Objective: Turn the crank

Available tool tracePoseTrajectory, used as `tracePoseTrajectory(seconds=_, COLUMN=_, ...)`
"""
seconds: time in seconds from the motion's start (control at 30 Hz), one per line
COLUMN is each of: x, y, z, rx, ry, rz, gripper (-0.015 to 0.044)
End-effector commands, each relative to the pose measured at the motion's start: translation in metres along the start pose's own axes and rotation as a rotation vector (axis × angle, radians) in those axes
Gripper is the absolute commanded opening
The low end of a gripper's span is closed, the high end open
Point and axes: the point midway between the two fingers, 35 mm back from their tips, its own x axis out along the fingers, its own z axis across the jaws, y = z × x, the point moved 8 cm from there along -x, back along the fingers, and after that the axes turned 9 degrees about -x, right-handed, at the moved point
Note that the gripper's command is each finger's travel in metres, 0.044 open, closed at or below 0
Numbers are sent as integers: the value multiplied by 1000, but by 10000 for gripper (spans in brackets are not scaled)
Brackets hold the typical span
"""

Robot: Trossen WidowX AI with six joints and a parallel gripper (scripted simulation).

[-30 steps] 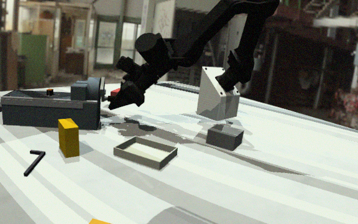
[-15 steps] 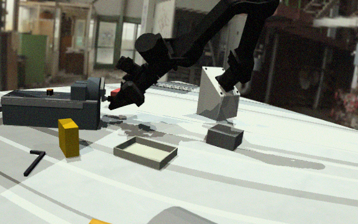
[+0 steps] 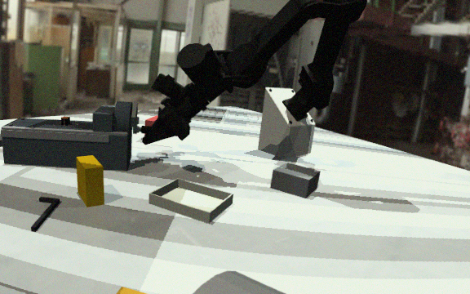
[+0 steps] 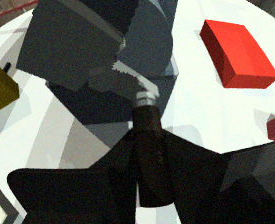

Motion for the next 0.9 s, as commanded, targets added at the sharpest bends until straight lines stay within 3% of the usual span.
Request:
tracePoseTrajectory(seconds=0.0, x=0, y=0, z=0, rx=0, ry=0, rz=0, gripper=131)
tracePoseTrajectory(seconds=0.4, x=0, y=0, z=0, rx=0, ry=0, rz=0, gripper=440)
tracePoseTrajectory(seconds=0.87, x=-36, y=-37, z=-6, rx=-1, ry=1, rz=-1, gripper=440)
